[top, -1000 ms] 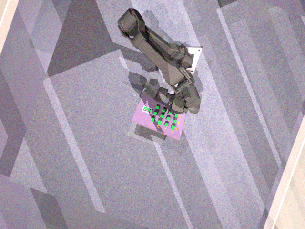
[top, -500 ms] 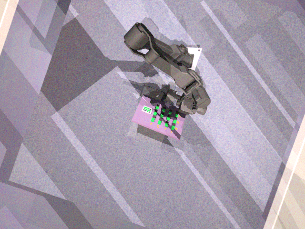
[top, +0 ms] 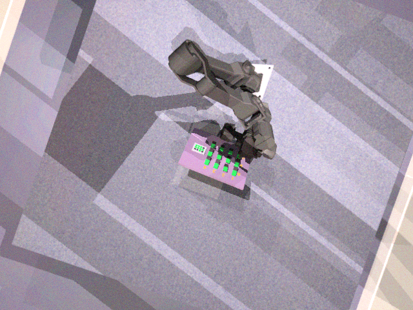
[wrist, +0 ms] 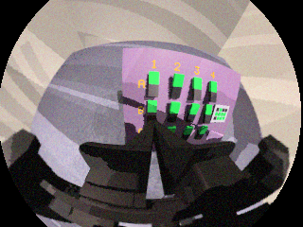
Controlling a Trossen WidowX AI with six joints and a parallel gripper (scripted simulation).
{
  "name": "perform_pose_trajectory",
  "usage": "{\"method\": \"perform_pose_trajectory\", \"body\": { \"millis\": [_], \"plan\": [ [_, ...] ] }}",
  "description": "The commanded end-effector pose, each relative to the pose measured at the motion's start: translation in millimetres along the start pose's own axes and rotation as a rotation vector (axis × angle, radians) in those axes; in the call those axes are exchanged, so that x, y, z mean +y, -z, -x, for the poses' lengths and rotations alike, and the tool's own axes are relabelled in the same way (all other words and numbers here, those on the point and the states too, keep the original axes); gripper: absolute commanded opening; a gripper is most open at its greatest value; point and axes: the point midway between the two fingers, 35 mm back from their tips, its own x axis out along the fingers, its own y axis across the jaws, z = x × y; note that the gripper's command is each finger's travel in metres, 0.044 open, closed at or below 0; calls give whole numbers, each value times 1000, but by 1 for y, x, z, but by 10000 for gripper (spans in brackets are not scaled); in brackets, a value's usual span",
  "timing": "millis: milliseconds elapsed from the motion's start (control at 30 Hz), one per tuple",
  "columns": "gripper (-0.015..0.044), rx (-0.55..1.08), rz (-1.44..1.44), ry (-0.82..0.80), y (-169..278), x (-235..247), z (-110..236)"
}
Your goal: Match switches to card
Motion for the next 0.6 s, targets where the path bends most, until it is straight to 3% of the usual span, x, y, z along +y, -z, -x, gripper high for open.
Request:
{"method": "perform_pose_trajectory", "body": {
  "millis": [0, 567],
  "plan": [
    [0, 4, 7, -3, 2, 0, -4],
    [0, 4, 8, -4, 3, 0, -16]
  ]
}}
